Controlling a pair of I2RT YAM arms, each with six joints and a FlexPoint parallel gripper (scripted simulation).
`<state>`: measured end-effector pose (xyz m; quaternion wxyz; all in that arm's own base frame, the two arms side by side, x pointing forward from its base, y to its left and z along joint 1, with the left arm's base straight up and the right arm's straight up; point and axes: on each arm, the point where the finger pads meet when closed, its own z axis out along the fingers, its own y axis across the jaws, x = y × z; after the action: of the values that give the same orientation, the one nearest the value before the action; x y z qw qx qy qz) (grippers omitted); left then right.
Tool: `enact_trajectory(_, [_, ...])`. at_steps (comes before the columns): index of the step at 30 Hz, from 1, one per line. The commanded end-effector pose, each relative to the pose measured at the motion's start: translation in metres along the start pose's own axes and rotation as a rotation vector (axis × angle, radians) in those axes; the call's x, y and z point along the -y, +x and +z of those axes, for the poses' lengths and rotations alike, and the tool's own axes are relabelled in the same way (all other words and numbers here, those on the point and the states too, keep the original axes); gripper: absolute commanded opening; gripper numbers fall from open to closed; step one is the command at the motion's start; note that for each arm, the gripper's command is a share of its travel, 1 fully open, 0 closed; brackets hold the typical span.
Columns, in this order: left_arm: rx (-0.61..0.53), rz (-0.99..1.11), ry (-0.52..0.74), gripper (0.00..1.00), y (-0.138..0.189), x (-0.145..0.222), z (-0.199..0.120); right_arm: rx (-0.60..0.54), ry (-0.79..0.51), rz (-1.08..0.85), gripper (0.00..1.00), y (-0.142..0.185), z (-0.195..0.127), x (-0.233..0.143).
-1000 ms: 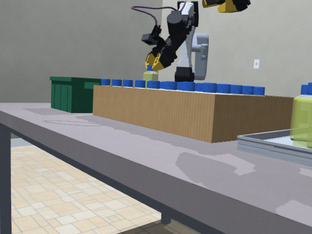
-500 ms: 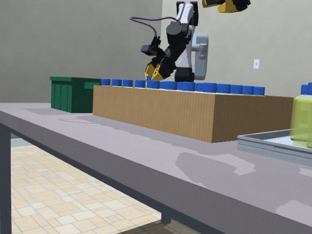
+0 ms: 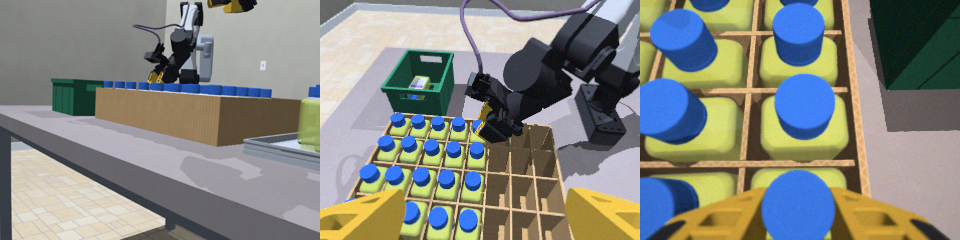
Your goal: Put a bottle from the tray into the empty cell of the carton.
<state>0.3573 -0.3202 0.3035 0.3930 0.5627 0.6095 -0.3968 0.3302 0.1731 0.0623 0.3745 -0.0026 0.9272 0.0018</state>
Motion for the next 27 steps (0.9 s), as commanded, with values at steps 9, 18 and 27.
enact_trajectory(9, [0.030,0.047,-0.008,0.80,-0.017,0.003,-0.009,0.014,-0.014,0.011,0.78,-0.010,-0.007,-0.002])
enact_trajectory(18, [0.030,0.047,-0.008,0.80,-0.017,0.003,-0.009,0.054,-0.026,0.031,0.79,-0.023,-0.038,-0.004])
enact_trajectory(27, [0.030,0.047,-0.007,0.80,-0.017,0.003,-0.009,0.014,-0.029,0.026,0.79,-0.021,-0.087,-0.001])
